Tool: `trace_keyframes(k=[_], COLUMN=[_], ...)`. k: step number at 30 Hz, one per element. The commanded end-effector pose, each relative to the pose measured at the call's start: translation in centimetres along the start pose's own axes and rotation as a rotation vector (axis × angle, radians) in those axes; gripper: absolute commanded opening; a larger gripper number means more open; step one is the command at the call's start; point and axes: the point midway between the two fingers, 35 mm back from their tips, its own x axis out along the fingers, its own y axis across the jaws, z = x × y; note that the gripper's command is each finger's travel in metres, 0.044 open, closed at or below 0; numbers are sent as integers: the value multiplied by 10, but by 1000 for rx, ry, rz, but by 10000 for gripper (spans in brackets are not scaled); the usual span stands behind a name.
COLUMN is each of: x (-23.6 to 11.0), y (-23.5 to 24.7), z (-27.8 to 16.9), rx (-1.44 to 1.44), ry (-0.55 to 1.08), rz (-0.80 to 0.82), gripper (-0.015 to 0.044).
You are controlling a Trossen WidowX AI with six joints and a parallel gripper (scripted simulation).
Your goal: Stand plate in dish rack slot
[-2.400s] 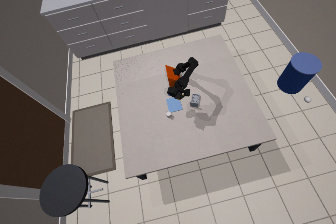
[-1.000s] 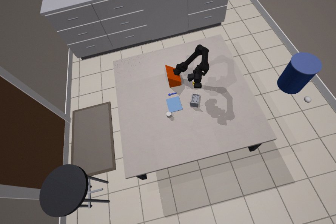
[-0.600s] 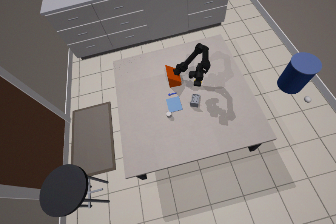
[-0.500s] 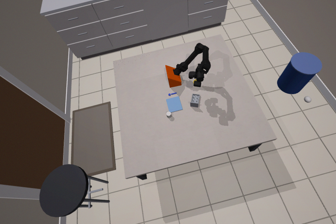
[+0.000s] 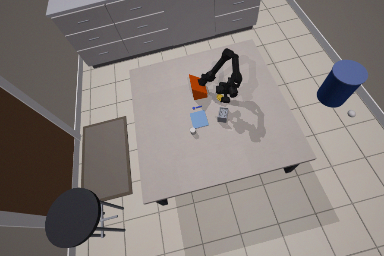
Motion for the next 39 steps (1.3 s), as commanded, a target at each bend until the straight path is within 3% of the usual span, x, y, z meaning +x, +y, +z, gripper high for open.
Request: trace_keyframes(k=[1,19,39], x=[10,45,59], y=[2,17,24], z=[2,3,-17], rx=[-83,-374,-619], ry=[-91,-429,-716], rz=[43,234,543], gripper=[0,0,0])
